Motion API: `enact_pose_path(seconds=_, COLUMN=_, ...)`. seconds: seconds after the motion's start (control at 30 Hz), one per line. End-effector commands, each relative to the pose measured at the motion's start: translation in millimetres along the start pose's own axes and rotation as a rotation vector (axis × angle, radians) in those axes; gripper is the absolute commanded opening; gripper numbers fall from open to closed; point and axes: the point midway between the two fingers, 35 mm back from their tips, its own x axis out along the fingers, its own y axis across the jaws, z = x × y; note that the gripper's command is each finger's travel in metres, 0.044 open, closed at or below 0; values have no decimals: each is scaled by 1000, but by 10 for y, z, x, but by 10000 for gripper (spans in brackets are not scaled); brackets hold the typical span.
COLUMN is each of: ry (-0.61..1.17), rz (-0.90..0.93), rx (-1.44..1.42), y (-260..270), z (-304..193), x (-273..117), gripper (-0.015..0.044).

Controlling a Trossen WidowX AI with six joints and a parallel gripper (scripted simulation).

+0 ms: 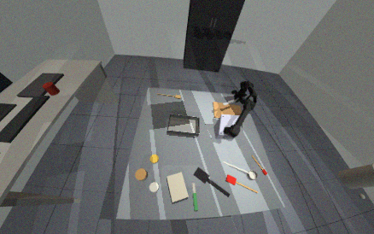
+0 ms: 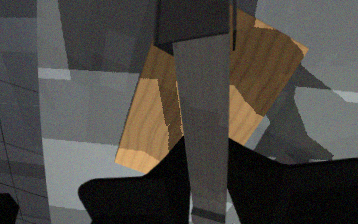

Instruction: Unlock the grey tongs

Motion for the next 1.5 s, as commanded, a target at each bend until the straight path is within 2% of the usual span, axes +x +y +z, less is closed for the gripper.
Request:
enact_pose_path(seconds=0.0, ry=3, rz=2, rx=2, y=7, z=0, x=58, gripper=-150)
enact_pose_path(seconds=1.47, ry=-6, rz=11, rx=0, y=9, z=22, x=785, gripper=-150)
